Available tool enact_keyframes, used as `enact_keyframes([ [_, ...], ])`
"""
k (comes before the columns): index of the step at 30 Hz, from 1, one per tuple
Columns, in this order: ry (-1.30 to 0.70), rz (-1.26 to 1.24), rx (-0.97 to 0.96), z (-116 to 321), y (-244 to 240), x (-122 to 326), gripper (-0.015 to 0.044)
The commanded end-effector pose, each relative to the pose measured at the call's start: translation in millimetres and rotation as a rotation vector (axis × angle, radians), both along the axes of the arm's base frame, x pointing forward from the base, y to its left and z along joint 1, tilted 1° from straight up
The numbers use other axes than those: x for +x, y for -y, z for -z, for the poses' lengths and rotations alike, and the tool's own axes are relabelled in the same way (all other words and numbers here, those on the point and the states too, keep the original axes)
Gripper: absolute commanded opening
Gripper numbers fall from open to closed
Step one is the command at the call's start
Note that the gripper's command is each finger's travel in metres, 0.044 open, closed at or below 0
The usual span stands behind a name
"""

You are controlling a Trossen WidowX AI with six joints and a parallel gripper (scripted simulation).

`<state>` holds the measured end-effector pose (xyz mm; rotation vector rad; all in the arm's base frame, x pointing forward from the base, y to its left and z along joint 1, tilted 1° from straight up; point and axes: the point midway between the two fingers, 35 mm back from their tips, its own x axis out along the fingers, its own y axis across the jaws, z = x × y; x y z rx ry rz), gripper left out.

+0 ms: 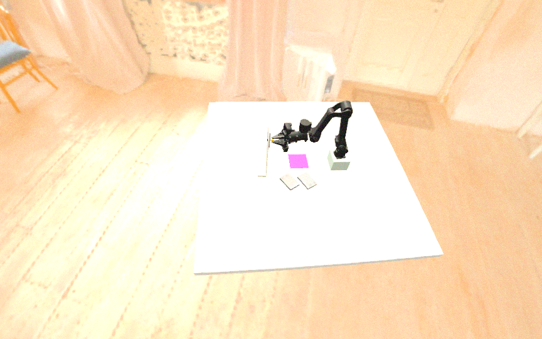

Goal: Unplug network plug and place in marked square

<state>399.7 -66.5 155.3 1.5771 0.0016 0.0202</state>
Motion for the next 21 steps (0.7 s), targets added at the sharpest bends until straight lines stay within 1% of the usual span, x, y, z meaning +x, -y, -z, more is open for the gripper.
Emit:
enact_keyframes([
  [1,0.007,0.004,0.004,-2.7,1.1,2.2,0.0123],
  [19,0.007,0.004,0.004,-2.7,1.1,2.2,0.0003],
  [21,0.007,0.004,0.004,-2.7,1.1,2.2,0.0000],
])
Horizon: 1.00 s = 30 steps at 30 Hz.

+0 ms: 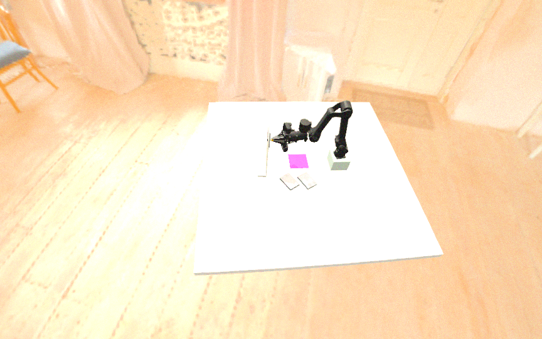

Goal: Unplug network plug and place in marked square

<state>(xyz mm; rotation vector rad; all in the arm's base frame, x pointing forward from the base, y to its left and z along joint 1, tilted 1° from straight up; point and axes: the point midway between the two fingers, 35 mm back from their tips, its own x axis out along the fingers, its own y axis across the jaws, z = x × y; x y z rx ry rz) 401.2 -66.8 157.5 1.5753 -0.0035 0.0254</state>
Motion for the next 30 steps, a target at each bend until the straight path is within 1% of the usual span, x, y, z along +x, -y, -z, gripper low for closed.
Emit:
enact_keyframes([
  [1,0.001,0.004,0.005,-0.5,0.7,0.6,0.0000],
  [30,-0.001,0.004,0.006,0.3,-4.1,-15.4,0.0000],
])
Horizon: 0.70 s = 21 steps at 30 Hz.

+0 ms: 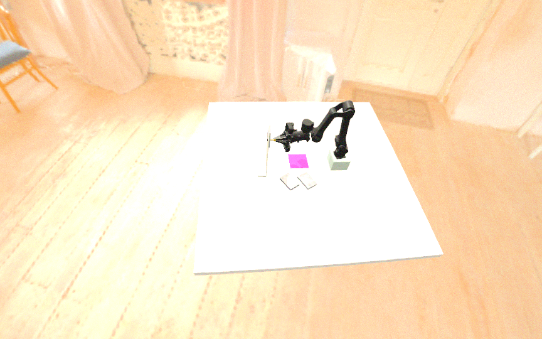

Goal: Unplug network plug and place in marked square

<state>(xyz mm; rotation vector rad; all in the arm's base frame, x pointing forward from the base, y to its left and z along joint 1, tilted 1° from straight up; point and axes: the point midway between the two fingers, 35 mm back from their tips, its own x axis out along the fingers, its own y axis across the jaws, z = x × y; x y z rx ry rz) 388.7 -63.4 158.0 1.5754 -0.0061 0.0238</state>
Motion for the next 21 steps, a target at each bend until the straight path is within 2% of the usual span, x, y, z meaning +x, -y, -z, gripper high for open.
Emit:
enact_keyframes([
  [1,-0.001,0.002,0.006,0.8,-0.8,-3.5,0.0000],
  [21,-0.002,0.002,0.006,1.2,-4.3,-14.8,0.0000],
])
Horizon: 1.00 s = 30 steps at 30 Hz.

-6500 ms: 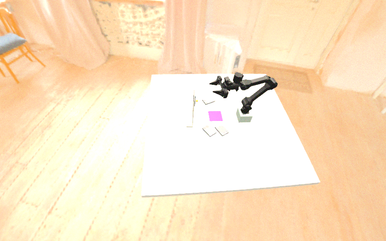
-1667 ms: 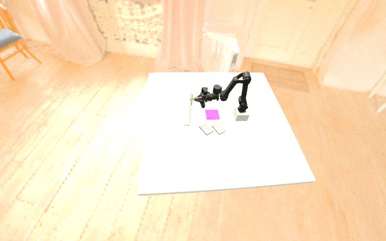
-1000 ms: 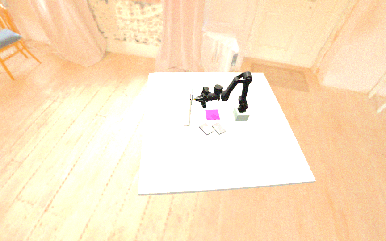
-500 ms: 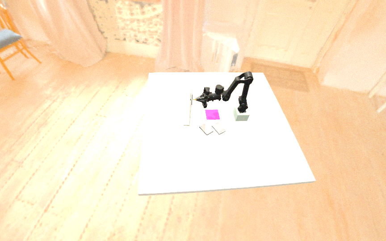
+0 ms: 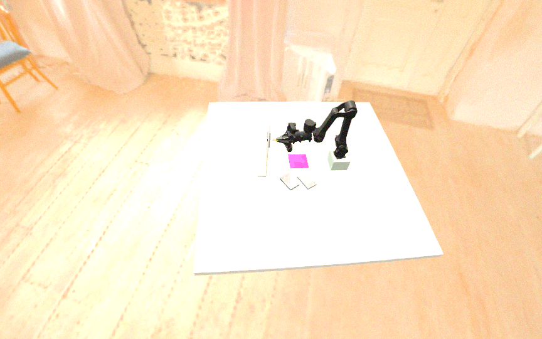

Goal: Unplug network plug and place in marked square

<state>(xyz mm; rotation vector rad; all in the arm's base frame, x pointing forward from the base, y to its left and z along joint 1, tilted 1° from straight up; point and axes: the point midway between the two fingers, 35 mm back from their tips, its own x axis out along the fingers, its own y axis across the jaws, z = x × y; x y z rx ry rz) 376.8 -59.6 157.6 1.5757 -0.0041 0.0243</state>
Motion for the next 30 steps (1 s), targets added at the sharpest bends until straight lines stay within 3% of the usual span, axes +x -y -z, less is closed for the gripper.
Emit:
enact_keyframes([
  [1,-0.001,0.003,0.006,0.9,-0.7,-3.5,0.0000],
  [30,-0.003,0.003,0.006,1.4,-6.8,-20.0,0.0000],
])
